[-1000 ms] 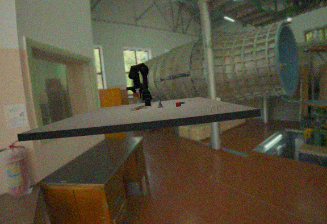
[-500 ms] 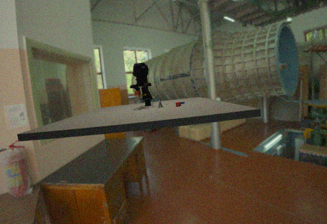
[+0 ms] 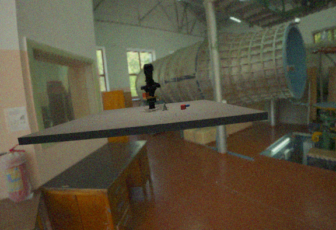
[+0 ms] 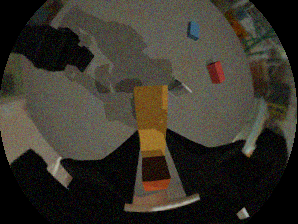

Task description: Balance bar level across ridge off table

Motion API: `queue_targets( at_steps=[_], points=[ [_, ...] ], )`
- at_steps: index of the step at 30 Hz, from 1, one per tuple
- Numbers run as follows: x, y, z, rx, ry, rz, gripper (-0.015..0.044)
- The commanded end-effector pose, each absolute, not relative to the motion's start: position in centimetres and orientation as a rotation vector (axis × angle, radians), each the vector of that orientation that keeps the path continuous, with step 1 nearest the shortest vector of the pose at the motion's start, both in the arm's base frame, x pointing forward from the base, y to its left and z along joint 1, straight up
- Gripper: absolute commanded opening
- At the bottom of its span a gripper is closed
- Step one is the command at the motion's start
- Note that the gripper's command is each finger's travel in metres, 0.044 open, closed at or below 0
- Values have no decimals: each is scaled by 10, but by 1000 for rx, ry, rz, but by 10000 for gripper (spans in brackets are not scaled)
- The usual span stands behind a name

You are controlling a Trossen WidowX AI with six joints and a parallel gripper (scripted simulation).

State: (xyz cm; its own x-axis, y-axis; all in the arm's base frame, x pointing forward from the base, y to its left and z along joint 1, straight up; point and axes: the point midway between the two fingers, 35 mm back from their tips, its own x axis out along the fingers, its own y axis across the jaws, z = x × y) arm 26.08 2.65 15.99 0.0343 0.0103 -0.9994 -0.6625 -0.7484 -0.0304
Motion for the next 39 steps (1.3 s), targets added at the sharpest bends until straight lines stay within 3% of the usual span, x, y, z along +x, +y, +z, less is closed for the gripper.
queue_targets(
  at_steps=[1,31,39],
  points=[
    [262,40,159,-1769,721,1725,0],
    [263,150,162,-1393,1050,1372,0],
    [265,154,156,-1382,1058,1361,0]
  ],
)
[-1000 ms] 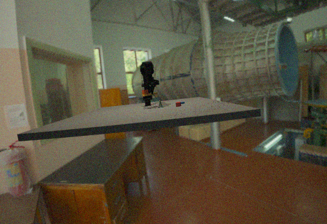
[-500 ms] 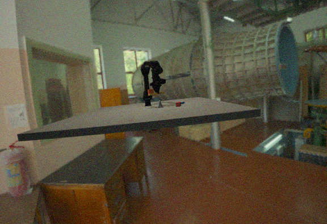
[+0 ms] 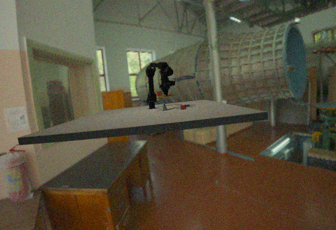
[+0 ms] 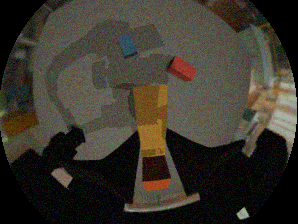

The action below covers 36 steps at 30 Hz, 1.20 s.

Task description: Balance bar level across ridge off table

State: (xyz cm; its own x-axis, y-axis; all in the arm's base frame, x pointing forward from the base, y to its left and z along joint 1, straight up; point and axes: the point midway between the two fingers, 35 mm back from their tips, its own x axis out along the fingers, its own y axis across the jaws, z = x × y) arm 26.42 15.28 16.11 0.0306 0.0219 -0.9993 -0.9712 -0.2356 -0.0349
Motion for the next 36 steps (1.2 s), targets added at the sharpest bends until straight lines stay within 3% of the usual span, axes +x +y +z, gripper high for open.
queue_targets(
  at_steps=[1,36],
  points=[
    [265,155,155,-1382,1058,1361,0],
    [268,155,119,-1379,1060,1358,0]
  ],
)
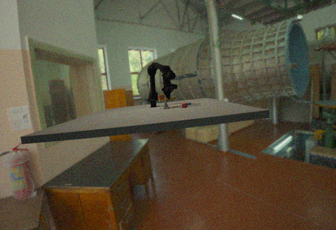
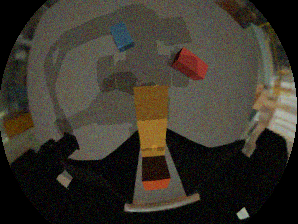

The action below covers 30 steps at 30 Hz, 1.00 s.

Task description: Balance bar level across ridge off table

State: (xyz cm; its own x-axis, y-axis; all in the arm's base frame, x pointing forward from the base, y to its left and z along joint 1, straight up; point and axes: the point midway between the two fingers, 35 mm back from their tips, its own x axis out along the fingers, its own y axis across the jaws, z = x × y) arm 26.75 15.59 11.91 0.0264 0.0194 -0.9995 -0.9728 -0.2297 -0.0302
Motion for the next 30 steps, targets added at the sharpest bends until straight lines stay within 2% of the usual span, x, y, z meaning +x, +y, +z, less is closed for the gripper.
queue_targets(
  at_steps=[1,30],
  points=[
    [268,155,119,-1379,1060,1358,0],
    [268,155,116,-1379,1060,1358,0]
  ],
)
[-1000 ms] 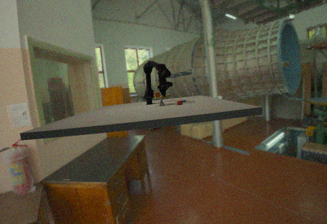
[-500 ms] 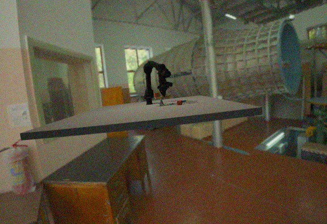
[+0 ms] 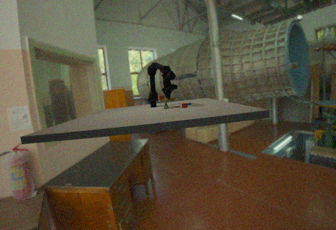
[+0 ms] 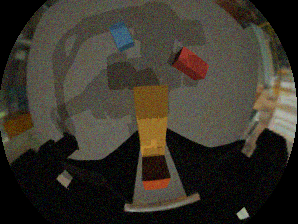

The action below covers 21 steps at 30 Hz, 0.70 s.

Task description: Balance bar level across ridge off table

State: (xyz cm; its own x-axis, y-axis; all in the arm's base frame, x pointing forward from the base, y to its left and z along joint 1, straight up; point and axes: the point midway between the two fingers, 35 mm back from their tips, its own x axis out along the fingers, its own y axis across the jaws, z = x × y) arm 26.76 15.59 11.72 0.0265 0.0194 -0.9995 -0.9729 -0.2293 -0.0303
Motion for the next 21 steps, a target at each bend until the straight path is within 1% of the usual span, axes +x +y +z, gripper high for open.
queue_targets(
  at_steps=[1,21],
  points=[
    [268,155,116,-1379,1060,1358,0],
    [268,155,115,-1379,1060,1358,0]
  ],
)
